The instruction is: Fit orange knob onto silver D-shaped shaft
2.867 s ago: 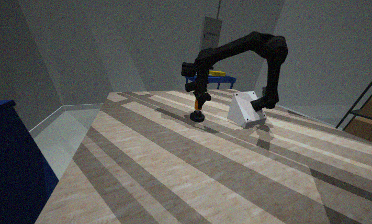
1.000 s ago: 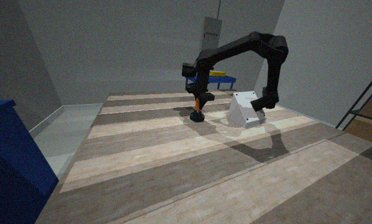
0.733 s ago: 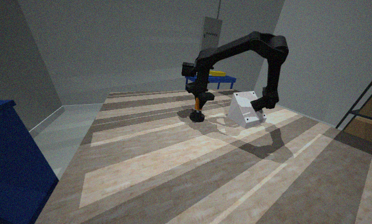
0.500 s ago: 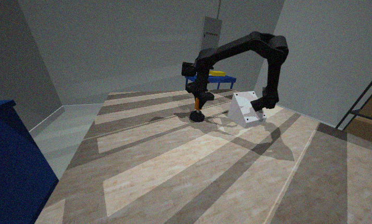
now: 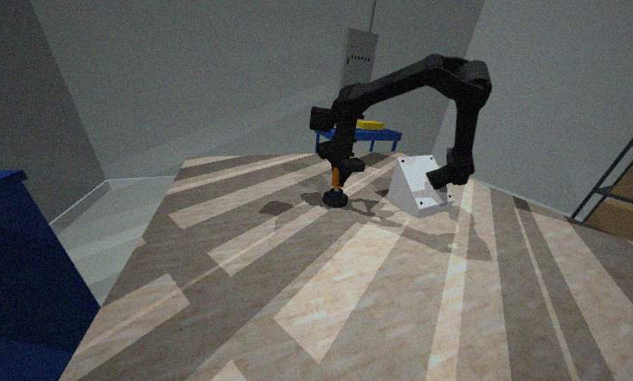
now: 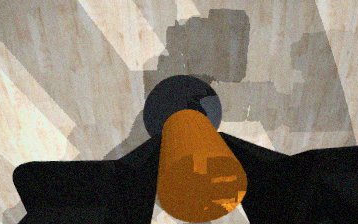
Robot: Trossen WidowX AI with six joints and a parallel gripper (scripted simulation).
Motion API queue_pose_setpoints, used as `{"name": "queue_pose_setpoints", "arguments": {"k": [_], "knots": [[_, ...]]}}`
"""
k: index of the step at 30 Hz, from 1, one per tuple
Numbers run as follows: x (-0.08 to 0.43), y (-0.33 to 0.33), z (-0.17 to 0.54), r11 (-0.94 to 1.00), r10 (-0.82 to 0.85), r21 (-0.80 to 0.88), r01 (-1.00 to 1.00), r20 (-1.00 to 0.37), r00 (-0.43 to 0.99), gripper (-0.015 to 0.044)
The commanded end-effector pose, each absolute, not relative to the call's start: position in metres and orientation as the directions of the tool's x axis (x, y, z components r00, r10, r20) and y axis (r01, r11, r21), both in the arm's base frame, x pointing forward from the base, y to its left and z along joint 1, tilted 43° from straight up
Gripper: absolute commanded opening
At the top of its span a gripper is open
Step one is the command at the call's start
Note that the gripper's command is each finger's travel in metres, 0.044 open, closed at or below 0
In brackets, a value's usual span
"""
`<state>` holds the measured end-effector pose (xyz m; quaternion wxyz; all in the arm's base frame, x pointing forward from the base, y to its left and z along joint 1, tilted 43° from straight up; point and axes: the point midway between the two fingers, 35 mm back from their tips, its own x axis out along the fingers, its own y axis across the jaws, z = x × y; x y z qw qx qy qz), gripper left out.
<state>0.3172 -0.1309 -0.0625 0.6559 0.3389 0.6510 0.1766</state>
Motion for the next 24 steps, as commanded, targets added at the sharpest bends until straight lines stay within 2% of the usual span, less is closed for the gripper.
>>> {"name": "queue_pose_setpoints", "arguments": {"k": [1,9,16,24], "knots": [[0.3169,-0.1304,-0.0624,0.708,0.672,0.674,0.208,-0.734,0.091,0.0],[0.3183,-0.1341,-0.0586,0.711,0.672,0.675,0.199,-0.735,0.091,0.0],[0.32,-0.1357,-0.059,0.738,0.672,0.675,0.001,-0.735,0.091,0.0],[0.3188,-0.1345,-0.0625,0.738,0.672,0.675,0.001,-0.735,0.091,0.0]]}}
